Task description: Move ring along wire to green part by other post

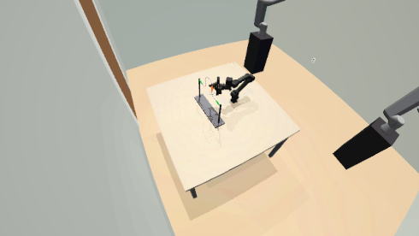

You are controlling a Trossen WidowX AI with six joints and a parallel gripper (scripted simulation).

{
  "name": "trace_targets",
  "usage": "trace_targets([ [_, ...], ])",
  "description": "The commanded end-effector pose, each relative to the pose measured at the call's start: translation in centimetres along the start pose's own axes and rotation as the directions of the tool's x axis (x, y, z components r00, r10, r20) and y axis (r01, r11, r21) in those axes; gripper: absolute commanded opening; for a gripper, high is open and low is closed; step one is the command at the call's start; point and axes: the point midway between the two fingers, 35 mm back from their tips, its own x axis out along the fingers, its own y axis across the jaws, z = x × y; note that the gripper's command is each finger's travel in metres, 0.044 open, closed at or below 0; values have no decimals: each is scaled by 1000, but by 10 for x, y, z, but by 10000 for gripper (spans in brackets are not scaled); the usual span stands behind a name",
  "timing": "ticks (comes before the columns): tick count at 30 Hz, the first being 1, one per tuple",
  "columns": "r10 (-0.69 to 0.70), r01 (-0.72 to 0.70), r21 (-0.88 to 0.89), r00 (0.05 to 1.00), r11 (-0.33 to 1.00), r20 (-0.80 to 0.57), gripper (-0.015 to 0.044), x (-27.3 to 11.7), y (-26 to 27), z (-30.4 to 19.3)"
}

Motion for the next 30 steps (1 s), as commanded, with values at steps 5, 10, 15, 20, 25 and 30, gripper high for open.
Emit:
trace_targets([
  [5,114,-110,179,993,978,-15,-150,-5,29,2],
  [10,184,-174,281,983,944,-11,-150,-10,47,6],
  [15,253,-234,379,968,895,0,-150,-16,63,12],
  [20,287,-285,476,955,832,70,-150,-16,80,20],
  [25,331,-335,565,937,754,113,-150,-21,96,30],
  [30,381,-376,642,914,668,139,-150,-29,108,41],
])
